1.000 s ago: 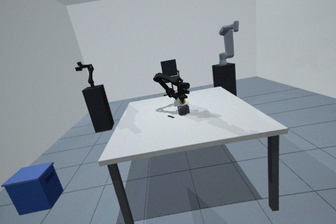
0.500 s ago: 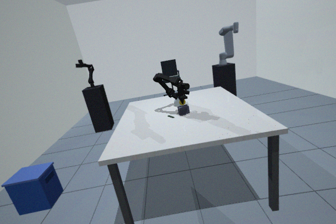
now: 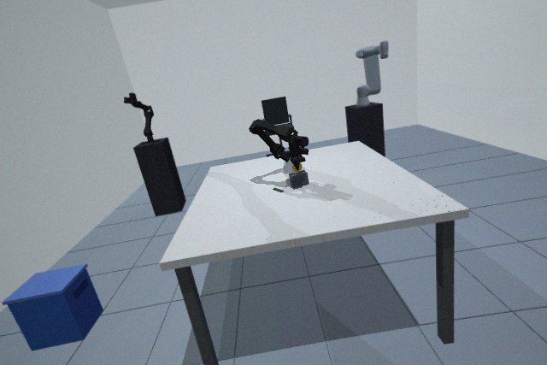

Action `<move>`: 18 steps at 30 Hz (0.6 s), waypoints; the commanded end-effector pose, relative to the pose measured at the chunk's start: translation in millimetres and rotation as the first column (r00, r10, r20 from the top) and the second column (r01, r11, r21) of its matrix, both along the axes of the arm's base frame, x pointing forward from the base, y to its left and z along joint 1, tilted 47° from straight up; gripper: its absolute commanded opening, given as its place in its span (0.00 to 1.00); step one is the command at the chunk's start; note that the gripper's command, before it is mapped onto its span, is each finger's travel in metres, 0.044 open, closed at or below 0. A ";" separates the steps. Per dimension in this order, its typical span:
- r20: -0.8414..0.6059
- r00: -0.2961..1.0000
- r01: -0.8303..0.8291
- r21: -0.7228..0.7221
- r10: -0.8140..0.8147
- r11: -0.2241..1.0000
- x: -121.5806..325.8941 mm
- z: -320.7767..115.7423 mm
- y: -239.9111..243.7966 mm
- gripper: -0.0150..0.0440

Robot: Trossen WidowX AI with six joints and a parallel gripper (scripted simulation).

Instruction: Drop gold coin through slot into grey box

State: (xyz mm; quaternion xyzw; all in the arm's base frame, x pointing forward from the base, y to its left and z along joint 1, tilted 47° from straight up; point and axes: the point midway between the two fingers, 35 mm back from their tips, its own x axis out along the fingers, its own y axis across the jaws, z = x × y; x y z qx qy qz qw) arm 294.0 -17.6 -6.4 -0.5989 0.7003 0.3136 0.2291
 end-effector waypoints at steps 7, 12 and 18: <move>-0.005 1.000 -0.004 -0.004 0.004 1.000 -1.9 -2.6 -3.2 0.25; -0.005 1.000 -0.003 -0.005 0.003 1.000 -2.2 -3.6 -4.5 0.25; -0.005 1.000 -0.003 -0.005 0.003 1.000 -2.4 -5.2 -5.8 0.25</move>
